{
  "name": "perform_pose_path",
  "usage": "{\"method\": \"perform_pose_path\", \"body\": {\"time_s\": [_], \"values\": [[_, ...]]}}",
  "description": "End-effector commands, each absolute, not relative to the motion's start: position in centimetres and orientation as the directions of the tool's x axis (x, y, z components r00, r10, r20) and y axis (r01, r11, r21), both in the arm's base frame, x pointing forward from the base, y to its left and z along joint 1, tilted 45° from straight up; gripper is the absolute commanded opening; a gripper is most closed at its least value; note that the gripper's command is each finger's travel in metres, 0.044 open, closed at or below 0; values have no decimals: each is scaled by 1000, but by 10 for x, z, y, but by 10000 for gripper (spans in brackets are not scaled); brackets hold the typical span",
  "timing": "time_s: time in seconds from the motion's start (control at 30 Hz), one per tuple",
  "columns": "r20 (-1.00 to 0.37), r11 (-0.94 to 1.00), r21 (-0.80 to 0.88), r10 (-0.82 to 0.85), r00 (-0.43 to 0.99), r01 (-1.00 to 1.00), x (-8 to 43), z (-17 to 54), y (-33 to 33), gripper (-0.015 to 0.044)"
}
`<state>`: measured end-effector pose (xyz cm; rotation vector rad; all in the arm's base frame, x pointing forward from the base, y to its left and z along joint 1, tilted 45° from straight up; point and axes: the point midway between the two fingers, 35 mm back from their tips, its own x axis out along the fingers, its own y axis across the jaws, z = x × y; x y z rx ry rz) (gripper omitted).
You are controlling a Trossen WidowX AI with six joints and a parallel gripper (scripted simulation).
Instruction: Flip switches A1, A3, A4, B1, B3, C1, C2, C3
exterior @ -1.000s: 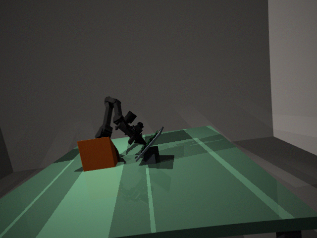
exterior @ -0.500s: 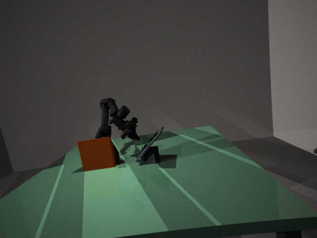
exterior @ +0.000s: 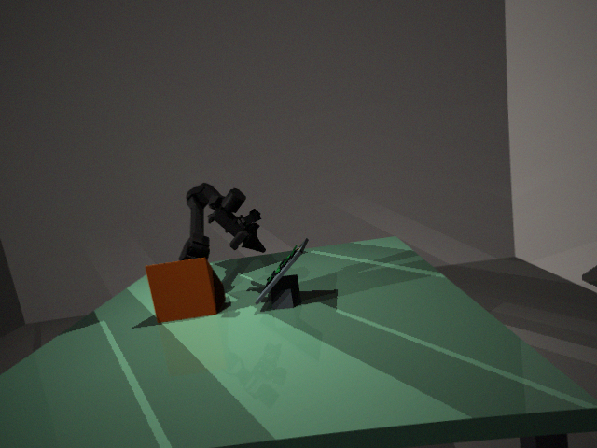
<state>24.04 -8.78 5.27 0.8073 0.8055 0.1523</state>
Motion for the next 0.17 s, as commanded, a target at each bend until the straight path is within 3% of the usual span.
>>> {"method": "perform_pose_path", "body": {"time_s": [0.0, 0.13], "values": [[-581, 694, 700, 416, 700, 169, 241, 54, -87, 0], [-581, 694, 700, 416, 700, 169, 241, 54, -87, 0]]}}
